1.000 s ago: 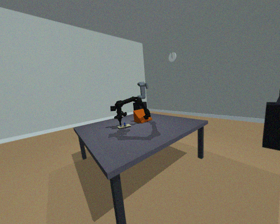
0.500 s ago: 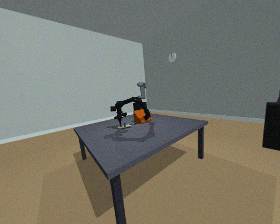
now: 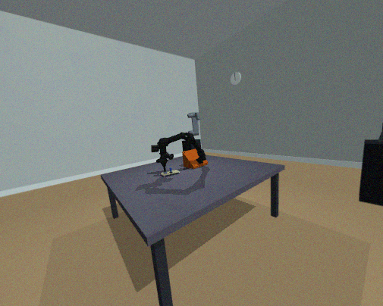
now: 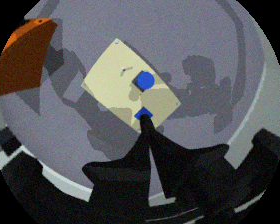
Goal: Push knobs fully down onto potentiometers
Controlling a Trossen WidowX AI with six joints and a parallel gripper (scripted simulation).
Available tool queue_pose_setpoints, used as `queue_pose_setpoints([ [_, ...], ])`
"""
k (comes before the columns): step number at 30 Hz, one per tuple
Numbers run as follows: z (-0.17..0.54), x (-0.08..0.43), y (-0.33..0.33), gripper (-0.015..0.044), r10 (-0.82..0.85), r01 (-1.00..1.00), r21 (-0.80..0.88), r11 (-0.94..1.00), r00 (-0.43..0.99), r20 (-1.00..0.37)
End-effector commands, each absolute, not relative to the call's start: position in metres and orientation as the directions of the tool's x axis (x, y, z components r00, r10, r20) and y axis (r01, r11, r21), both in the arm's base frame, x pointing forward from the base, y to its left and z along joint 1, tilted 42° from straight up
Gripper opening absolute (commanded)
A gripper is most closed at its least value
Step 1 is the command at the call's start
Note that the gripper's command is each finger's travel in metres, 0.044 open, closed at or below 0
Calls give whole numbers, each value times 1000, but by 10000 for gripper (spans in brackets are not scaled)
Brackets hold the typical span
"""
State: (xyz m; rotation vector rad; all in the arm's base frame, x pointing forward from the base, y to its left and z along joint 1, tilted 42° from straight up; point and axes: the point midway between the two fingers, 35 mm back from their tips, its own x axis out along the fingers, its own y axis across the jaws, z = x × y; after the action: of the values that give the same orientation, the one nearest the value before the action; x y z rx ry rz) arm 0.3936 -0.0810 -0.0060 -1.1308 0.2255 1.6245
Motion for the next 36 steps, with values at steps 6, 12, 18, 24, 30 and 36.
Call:
queue_pose_setpoints([
  [6, -19, 397, -65, 0, 662, -824, -388, -412, 21, -749],
  [12, -20, 397, -64, 0, 662, -824, -388, -412, 21, -749],
  [18, -20, 397, -64, 0, 662, -824, -388, -412, 21, -749],
  [24, -21, 397, -63, 0, 662, -824, -388, -412, 21, -749],
  [30, -22, 397, -62, 0, 662, -824, -388, -412, 21, -749],
  [36, -22, 397, -62, 0, 662, -824, -388, -412, 21, -749],
])
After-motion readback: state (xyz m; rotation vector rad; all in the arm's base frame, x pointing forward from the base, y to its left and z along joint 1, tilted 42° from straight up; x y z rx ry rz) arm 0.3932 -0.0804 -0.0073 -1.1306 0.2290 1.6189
